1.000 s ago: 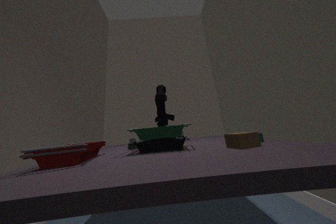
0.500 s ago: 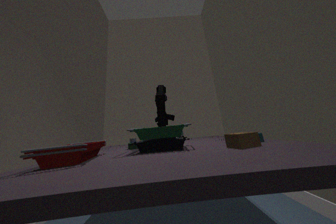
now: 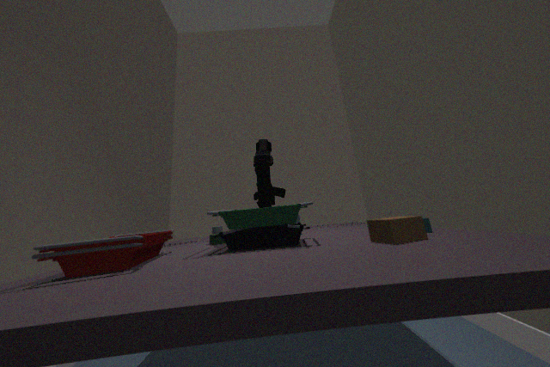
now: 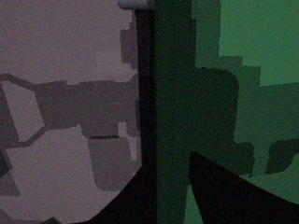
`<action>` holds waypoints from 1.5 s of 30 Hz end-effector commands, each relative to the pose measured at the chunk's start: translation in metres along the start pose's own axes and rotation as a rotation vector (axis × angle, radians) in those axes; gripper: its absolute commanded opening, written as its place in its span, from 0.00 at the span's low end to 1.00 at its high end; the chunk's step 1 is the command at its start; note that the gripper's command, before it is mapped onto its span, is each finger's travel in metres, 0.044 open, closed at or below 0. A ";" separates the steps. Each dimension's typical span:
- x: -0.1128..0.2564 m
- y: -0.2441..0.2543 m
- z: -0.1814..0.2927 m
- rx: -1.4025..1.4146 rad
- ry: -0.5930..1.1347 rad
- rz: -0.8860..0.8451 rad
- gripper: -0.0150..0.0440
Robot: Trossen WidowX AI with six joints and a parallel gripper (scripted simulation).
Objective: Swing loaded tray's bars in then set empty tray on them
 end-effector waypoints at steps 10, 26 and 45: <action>-0.005 0.007 0.002 -0.003 0.006 -0.029 0.53; -0.005 0.007 0.002 -0.003 0.006 -0.029 0.93; 0.045 -0.001 0.000 -0.002 0.007 -0.027 1.00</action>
Point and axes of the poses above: the point midway between the two fingers, 35 mm back from their tips, its own x axis back along the fingers, its own y axis across the jaws, z = x × y, the point moved 2 cm from there along x, back along the fingers, and after that the axes turned 15 degrees about -x, right-handed, at the moved point
